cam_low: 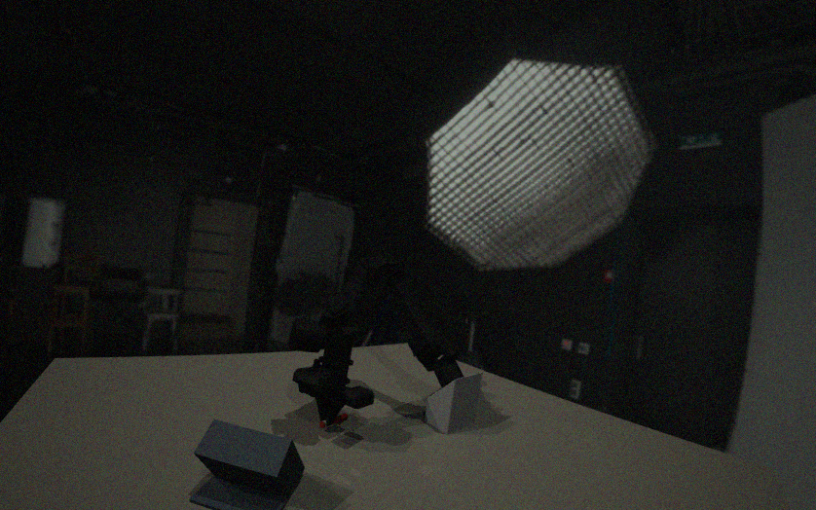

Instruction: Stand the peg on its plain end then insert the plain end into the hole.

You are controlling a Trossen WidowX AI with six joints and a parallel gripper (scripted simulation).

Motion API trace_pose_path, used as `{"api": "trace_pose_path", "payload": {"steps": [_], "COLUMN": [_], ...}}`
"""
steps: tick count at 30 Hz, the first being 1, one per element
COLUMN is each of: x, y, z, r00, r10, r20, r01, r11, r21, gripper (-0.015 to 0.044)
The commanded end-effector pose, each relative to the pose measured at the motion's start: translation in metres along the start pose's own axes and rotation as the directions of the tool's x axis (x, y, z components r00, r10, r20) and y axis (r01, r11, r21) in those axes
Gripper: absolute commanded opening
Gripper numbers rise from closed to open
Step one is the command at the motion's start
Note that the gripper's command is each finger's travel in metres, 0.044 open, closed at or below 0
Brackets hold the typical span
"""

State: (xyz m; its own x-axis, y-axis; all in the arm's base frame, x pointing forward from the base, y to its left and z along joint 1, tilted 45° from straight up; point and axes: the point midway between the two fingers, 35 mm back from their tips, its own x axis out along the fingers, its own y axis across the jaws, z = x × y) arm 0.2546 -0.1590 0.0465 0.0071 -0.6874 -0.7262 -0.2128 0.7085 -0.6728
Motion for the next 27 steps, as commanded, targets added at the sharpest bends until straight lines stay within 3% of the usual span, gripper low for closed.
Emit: {"api": "trace_pose_path", "payload": {"steps": [1, 27], "x": [-0.002, -0.016], "y": [0.001, 0.001], "z": [-0.001, -0.011], "r00": [1.0, 0.967], "r10": [0.004, 0.005], "r20": [0.031, 0.254], "r01": [-0.004, -0.004], "r11": [1.0, 1.0], "r21": [-0.003, -0.006], "gripper": [0.0049, 0.0049]}}
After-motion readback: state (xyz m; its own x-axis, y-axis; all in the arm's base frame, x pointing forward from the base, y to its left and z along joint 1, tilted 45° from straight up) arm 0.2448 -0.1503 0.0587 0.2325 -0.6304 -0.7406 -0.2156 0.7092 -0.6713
